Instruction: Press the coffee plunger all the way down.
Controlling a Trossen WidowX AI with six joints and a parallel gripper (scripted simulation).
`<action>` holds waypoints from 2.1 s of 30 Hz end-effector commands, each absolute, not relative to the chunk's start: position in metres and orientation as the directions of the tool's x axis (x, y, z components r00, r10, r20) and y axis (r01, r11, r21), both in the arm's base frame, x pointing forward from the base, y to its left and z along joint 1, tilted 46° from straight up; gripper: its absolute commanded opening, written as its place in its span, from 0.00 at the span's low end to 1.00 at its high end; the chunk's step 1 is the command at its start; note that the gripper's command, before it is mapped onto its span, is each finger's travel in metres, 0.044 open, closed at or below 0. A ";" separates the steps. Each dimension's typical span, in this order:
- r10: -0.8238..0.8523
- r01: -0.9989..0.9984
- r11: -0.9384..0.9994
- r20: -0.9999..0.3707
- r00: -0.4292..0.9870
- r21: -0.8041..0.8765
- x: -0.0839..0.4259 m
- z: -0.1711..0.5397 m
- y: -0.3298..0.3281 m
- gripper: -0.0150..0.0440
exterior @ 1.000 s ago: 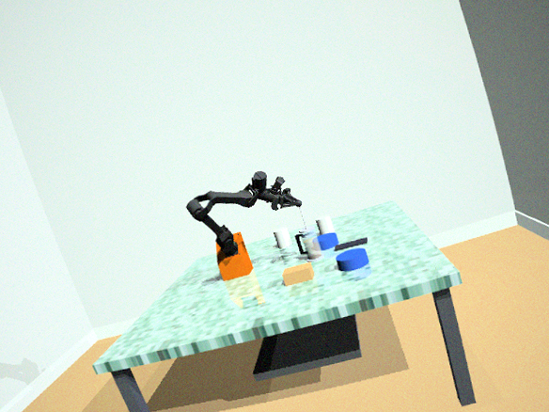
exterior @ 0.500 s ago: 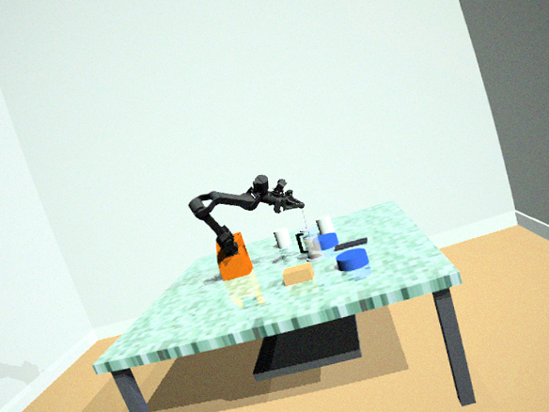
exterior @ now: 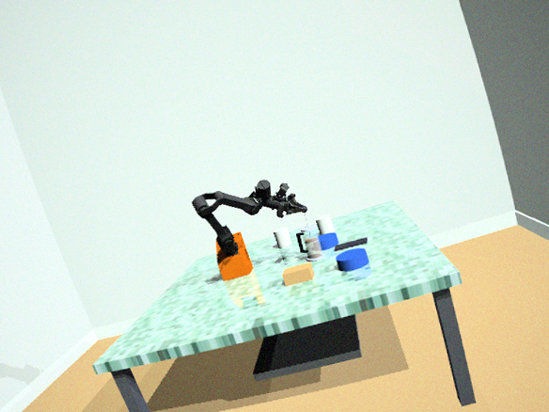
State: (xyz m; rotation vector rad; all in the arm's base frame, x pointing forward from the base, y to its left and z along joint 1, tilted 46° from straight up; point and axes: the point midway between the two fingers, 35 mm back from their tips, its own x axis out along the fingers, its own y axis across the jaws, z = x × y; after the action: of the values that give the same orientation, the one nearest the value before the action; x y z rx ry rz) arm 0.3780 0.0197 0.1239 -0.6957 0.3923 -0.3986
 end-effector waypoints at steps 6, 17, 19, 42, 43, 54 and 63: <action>-0.501 0.206 0.682 -0.243 0.831 -0.702 0.374 0.100 -0.001 0.46; -0.501 0.207 0.679 -0.239 0.832 -0.704 0.378 0.089 -0.015 0.46; -0.501 0.207 0.679 -0.238 0.832 -0.704 0.380 0.088 -0.017 0.46; -0.502 0.209 0.678 -0.236 0.832 -0.705 0.392 0.087 -0.018 0.46; -0.502 0.209 0.678 -0.236 0.832 -0.705 0.392 0.087 -0.018 0.46; -0.502 0.209 0.678 -0.236 0.832 -0.705 0.395 0.087 -0.018 0.46; -0.502 0.209 0.678 -0.236 0.832 -0.705 0.397 0.088 -0.017 0.46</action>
State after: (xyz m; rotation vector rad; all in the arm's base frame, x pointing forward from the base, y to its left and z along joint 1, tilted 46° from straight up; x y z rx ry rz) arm 0.3960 -0.0157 0.0886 -0.7186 0.4288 -0.4107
